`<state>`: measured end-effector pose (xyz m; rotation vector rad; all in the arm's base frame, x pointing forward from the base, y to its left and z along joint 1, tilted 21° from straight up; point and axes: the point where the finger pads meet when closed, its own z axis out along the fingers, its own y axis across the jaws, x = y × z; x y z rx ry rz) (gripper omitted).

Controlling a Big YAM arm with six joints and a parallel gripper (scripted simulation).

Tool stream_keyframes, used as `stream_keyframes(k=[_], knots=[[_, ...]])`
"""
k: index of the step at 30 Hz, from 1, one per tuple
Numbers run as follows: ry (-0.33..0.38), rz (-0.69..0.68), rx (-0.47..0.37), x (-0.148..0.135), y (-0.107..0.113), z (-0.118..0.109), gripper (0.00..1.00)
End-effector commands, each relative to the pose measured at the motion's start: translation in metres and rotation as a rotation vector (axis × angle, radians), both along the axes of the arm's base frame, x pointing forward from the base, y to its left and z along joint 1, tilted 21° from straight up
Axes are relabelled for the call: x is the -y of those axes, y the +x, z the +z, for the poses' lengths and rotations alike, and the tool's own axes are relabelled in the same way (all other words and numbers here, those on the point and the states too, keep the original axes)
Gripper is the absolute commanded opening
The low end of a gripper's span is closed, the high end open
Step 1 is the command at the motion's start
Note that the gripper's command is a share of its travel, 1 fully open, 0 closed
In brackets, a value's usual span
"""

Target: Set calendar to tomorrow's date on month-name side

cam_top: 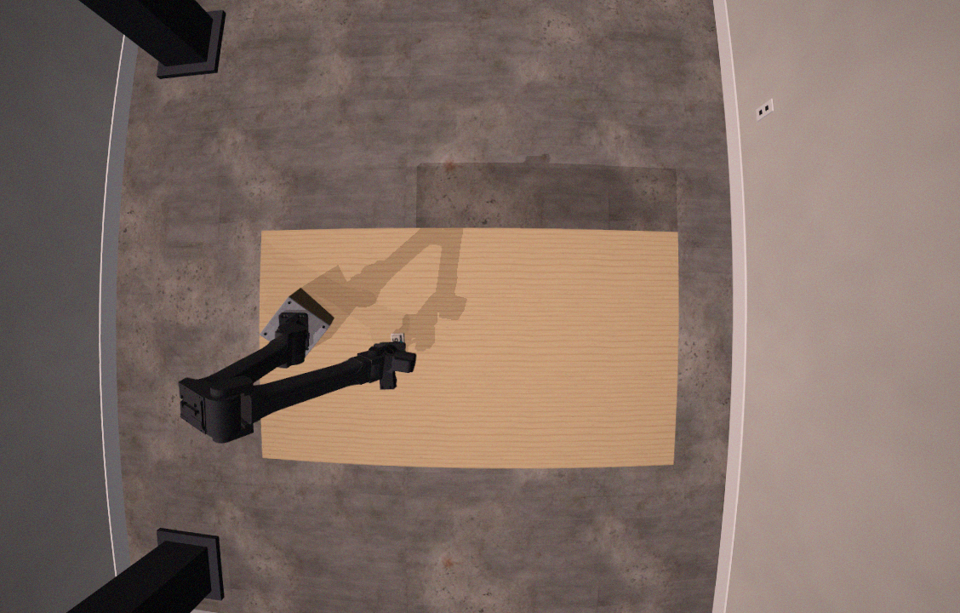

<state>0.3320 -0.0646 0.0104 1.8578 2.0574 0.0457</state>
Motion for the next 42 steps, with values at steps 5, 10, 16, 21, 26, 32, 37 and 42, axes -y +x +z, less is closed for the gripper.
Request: stream_keyframes(k=[5, 10, 16, 21, 26, 32, 37, 42], knots=[[-0.006, 0.007, 0.017, 0.003, 0.005, 0.004, 0.31], [-0.006, 0.007, 0.017, 0.003, 0.005, 0.004, 0.39], [-0.006, 0.007, 0.017, 0.003, 0.005, 0.004, 0.43], [-0.006, 0.007, 0.017, 0.003, 0.005, 0.004, 0.47], [-0.006, 0.007, 0.017, 0.003, 0.005, 0.004, 0.47], [-0.007, 0.013, 0.021, 0.000, 0.005, 0.013, 0.47], [-0.005, 0.005, 0.050, -0.006, 0.012, 0.035, 0.47], [-0.005, 0.004, 0.054, -0.011, 0.006, 0.060, 0.47]])
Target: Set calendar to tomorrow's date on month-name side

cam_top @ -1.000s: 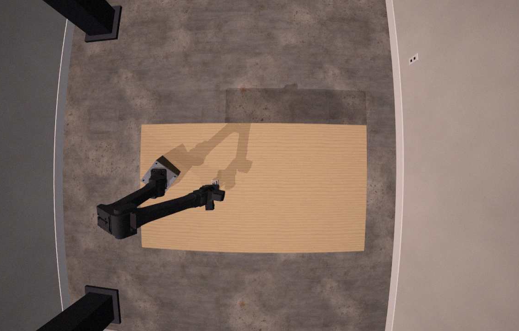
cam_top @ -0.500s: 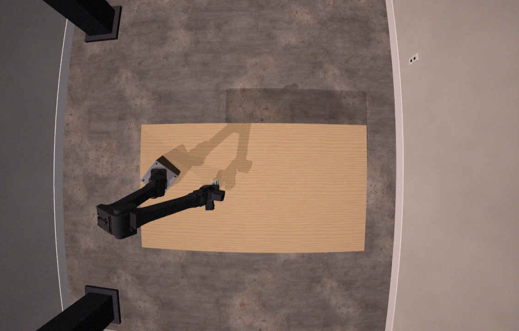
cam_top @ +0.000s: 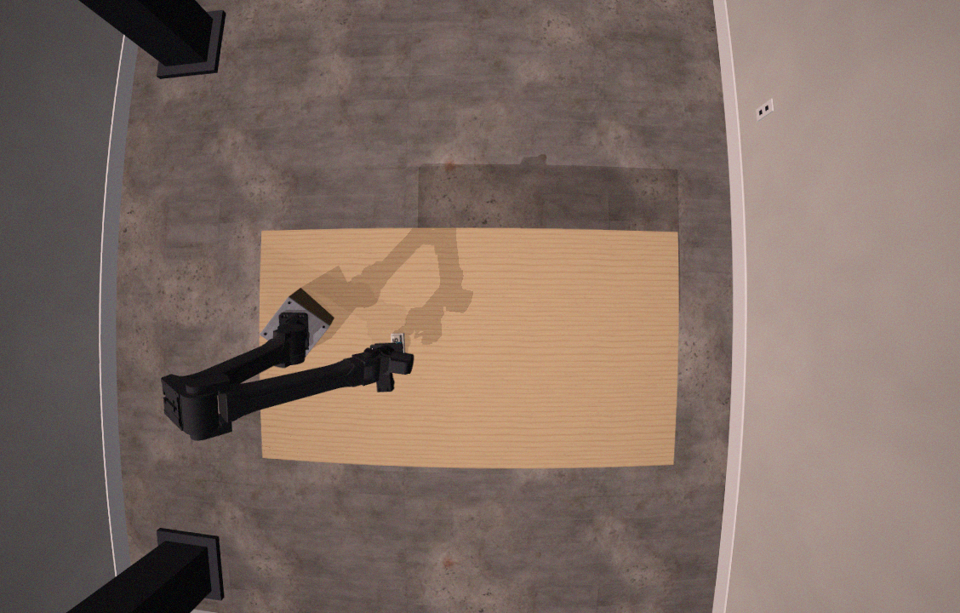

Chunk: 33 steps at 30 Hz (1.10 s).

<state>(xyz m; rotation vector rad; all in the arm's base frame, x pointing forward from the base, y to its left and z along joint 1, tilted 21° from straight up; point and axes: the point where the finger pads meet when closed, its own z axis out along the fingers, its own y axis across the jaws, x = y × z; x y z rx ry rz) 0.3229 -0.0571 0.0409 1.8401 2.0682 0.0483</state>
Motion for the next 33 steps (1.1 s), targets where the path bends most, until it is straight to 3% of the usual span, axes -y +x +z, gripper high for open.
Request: stream_keyframes(k=[1, 12, 17, 18, 22, 33], knots=[[-0.001, -0.010, 0.052, -0.005, 0.013, 0.035, 0.47], [0.001, -0.011, 0.058, -0.013, 0.001, 0.076, 0.47], [0.003, -0.019, 0.014, -0.012, -0.007, 0.064, 0.47], [0.003, -0.019, 0.014, -0.012, -0.007, 0.064, 1.00], [0.003, -0.019, 0.048, -0.012, -0.004, 0.072, 1.00], [0.003, -0.019, 0.037, -0.012, -0.005, 0.069, 1.00]])
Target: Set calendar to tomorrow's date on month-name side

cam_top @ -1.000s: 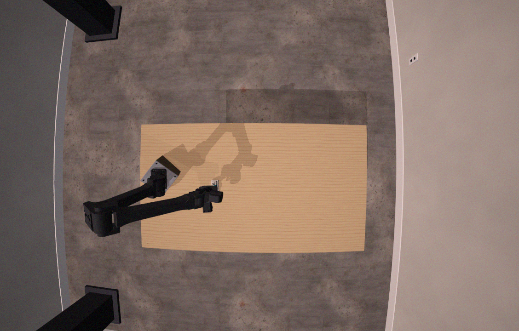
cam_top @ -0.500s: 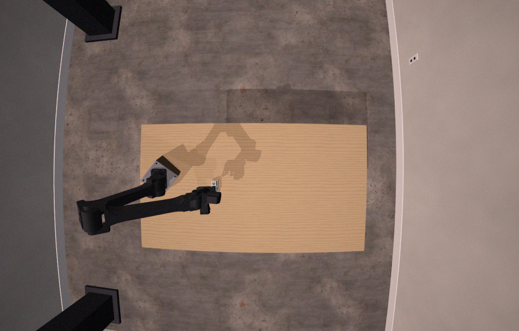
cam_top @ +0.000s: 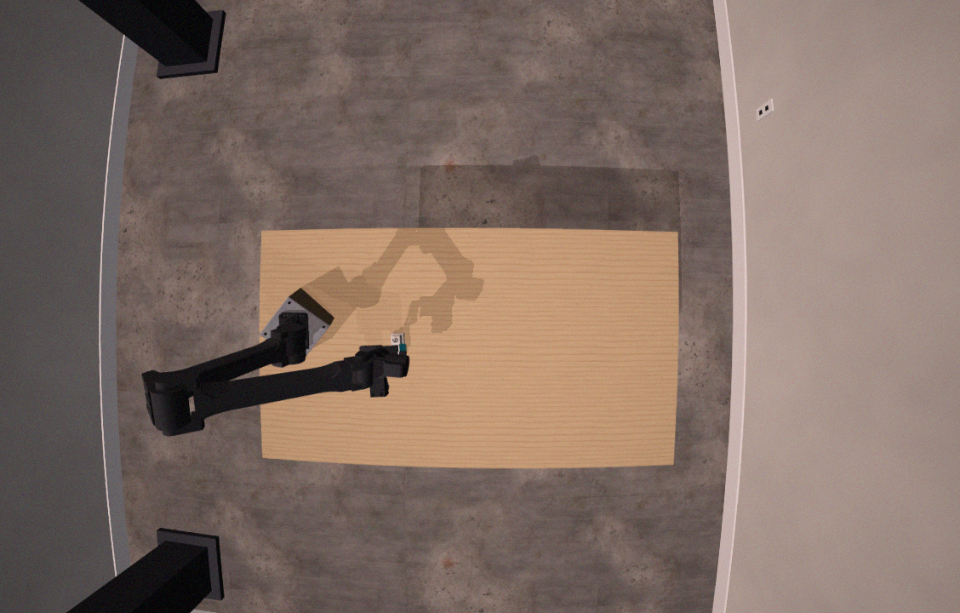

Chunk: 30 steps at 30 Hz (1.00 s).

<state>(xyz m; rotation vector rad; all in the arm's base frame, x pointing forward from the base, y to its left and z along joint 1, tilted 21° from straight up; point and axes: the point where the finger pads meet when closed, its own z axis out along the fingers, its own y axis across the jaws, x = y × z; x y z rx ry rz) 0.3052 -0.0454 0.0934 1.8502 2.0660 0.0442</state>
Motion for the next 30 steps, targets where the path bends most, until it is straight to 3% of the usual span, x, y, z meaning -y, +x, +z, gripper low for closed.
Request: stream_keyframes(k=[1, 8, 20, 23, 30], knots=[[0.001, -0.013, 0.042, 0.000, 0.013, 0.016, 1.00], [0.000, -0.012, 0.044, 0.000, 0.013, 0.018, 1.00], [0.000, -0.004, 0.068, -0.011, 0.006, 0.062, 1.00], [0.000, -0.004, 0.056, -0.012, 0.005, 0.063, 1.00], [0.003, -0.003, 0.071, -0.019, -0.006, 0.097, 1.00]])
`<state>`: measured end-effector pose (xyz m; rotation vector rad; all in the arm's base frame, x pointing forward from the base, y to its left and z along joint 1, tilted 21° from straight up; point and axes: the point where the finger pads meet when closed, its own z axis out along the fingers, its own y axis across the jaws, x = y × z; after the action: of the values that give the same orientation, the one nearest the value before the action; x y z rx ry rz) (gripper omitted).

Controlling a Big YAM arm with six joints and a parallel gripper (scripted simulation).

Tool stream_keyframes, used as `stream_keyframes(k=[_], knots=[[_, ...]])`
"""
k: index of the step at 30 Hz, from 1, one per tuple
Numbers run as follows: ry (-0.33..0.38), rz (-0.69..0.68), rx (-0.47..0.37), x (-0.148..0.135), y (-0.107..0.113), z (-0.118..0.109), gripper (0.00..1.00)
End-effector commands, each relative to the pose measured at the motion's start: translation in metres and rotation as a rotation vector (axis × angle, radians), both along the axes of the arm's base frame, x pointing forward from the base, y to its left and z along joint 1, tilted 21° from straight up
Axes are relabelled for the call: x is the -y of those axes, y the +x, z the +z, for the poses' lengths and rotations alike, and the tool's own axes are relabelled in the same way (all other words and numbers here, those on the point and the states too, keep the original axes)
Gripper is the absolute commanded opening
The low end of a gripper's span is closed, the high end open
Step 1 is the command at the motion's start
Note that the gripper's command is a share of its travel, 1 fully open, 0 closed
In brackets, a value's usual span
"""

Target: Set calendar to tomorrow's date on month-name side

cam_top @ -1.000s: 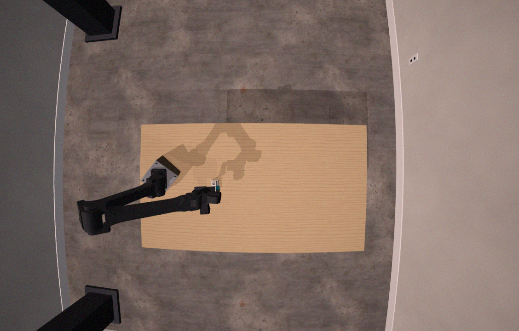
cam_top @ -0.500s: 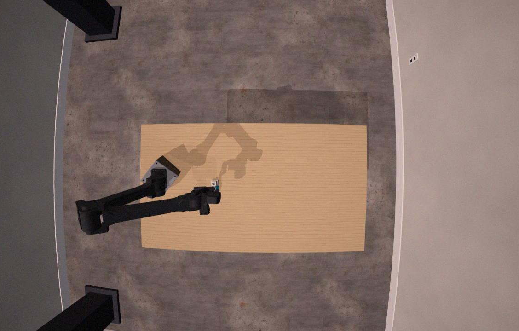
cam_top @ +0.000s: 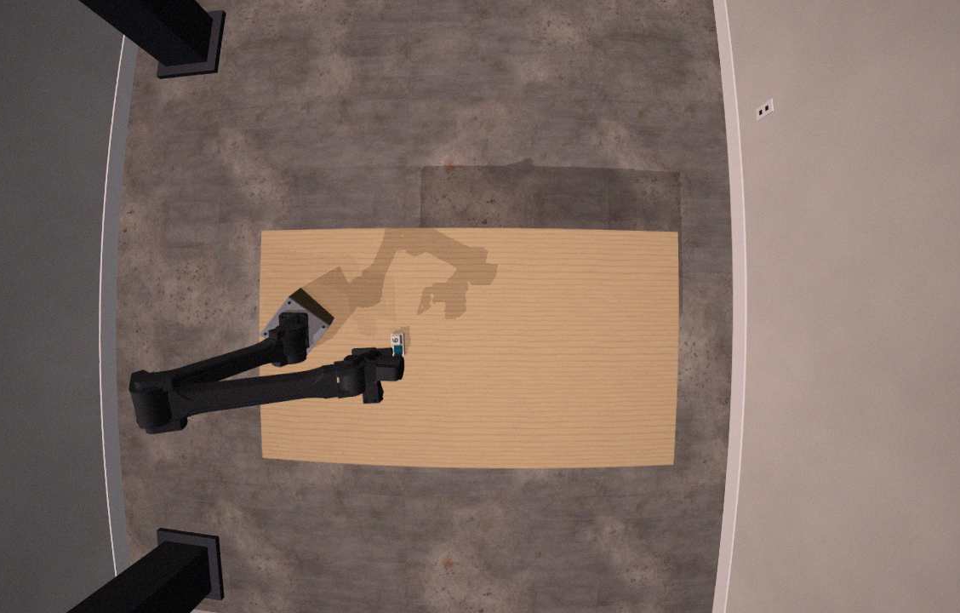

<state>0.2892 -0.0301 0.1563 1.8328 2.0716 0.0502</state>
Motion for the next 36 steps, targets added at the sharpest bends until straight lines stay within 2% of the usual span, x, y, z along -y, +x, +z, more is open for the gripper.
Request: stream_keyframes(k=[1, 3, 4, 5, 6, 9, 11, 36], knots=[[0.007, -0.016, 0.064, -0.004, 0.009, 0.037, 1.00], [0.008, -0.021, 0.065, -0.004, 0.007, 0.042, 1.00], [0.006, -0.025, 0.045, -0.003, 0.004, 0.036, 1.00], [0.004, -0.024, -0.001, -0.003, -0.003, 0.019, 1.00], [0.005, -0.022, -0.005, -0.004, -0.004, 0.018, 1.00], [0.005, -0.021, -0.002, -0.004, -0.004, 0.019, 1.00], [0.007, -0.021, 0.035, -0.004, -0.001, 0.028, 1.00], [0.007, -0.021, 0.028, -0.004, -0.001, 0.026, 1.00]])
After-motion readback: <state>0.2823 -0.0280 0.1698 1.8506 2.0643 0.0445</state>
